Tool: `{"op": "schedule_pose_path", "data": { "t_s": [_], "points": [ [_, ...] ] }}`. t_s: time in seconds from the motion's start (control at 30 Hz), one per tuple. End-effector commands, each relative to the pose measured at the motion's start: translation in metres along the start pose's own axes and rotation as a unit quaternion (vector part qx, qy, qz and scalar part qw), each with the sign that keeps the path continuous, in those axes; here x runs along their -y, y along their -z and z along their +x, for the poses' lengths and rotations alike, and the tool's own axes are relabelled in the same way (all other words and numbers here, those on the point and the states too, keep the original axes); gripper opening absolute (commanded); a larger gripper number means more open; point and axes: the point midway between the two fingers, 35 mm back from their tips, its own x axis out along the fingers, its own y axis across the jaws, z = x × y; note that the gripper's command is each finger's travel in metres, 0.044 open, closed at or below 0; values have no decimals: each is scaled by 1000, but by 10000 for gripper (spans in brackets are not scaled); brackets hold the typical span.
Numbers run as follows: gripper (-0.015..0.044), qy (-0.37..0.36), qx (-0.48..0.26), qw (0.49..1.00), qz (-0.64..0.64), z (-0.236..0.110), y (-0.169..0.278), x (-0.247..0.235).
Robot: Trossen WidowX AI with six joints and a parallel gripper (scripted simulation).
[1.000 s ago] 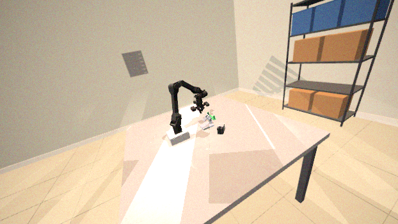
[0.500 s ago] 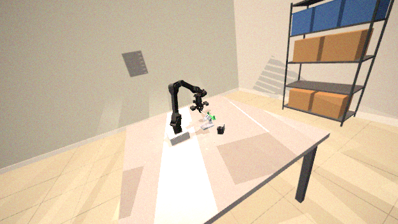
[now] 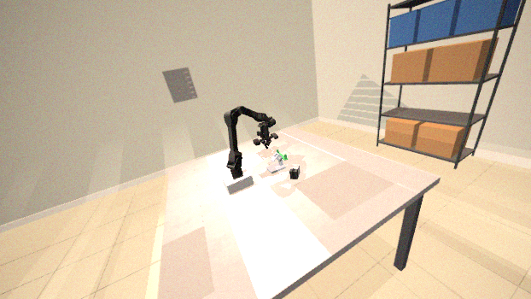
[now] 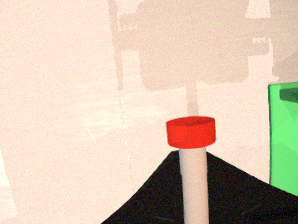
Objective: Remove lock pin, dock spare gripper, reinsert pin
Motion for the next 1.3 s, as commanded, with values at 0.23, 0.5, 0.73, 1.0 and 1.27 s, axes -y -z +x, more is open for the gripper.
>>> {"op": "schedule_pose_path", "data": {
  "t_s": [0.23, 0.5, 0.73, 1.0, 1.27],
  "points": [
    [0, -1, 0, 1000, -1, -1, -7, 12],
    [0, 0, 0, 1000, -1, -2, -21, 34],
    [0, 1, -1, 1000, 0, -2, -32, 52],
    [0, 2, 0, 1000, -2, -1, -45, 72],
    [0, 2, 2, 1000, -6, 0, -56, 89]
  ]
}}
